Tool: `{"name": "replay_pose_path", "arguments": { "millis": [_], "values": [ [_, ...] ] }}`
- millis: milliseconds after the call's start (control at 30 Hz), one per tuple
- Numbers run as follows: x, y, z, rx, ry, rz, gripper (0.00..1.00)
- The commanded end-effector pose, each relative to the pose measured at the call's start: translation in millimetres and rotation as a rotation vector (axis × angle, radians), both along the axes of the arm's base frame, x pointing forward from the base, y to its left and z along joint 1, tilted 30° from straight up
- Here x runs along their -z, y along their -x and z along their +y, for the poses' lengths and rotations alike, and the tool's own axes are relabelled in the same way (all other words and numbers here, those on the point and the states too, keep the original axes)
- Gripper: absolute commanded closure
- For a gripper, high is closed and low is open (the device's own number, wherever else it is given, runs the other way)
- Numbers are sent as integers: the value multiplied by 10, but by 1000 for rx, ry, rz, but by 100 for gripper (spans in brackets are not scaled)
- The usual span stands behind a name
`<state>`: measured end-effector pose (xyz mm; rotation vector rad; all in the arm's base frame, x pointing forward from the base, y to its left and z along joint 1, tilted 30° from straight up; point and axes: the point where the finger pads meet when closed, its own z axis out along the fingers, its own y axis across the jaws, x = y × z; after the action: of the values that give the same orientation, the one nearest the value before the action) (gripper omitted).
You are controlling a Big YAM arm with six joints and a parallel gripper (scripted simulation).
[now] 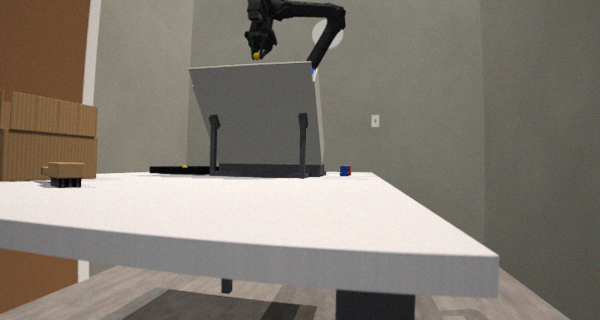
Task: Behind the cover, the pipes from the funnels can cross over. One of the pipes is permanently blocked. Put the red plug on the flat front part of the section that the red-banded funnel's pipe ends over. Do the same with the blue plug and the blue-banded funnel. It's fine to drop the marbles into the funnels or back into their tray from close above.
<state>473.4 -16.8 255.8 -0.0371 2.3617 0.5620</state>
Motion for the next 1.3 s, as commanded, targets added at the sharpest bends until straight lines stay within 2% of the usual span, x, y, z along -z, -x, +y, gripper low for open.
{"name": "replay_pose_path", "arguments": {
  "millis": [0, 233, 1267],
  "values": [
    [-201, -226, 55, -7, -1, -29, 100],
    [-260, -365, 68, -7, -2, -32, 100],
    [-268, -367, 70, -4, -1, -33, 100]
  ]
}}
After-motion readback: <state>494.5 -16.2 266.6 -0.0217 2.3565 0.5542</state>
